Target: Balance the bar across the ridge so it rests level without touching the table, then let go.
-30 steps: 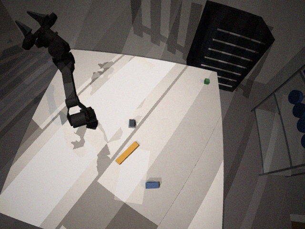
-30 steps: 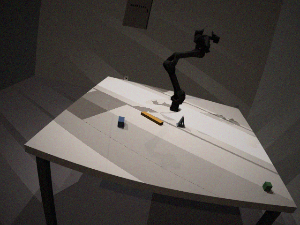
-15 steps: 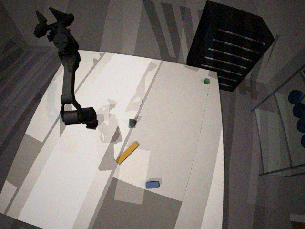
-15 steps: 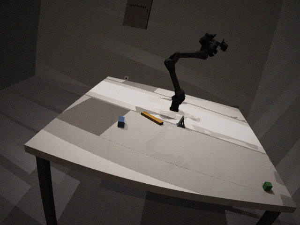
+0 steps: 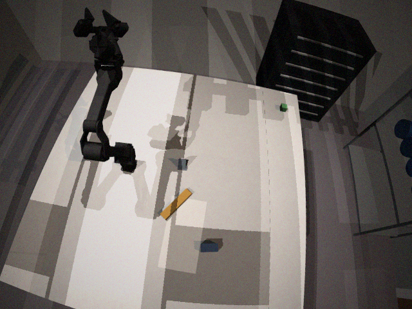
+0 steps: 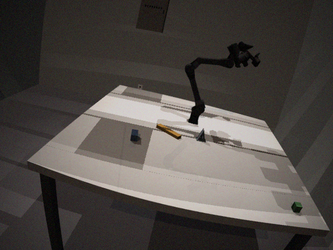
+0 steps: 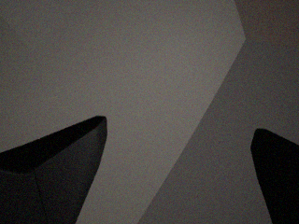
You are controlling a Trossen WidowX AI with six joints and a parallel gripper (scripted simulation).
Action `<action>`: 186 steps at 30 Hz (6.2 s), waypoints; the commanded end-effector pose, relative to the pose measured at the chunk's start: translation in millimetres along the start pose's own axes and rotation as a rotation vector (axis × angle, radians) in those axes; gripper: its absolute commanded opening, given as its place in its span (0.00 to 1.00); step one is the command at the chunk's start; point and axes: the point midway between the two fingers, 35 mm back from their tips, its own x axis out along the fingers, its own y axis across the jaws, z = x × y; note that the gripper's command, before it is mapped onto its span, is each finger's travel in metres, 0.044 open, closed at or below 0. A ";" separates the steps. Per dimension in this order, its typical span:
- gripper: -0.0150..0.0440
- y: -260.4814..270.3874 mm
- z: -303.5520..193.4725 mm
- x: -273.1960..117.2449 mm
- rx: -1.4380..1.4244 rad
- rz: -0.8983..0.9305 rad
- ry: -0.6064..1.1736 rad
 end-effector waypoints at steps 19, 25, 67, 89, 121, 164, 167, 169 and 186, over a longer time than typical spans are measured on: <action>0.79 129.9 -41.6 -49.7 0.118 0.464 0.135; 0.79 161.4 -55.3 -74.5 0.148 0.591 0.189; 0.79 271.4 -122.5 -342.4 0.431 1.379 0.759; 0.79 245.7 -108.7 -502.3 0.655 1.702 1.180; 0.79 132.1 -16.9 -663.6 1.095 1.939 1.897; 0.79 50.3 120.5 -722.9 1.584 1.825 2.485; 0.79 51.1 121.6 -723.8 1.584 1.825 2.485; 0.79 52.1 123.1 -725.1 1.584 1.825 2.485; 0.79 62.5 138.6 -736.8 1.584 1.825 2.485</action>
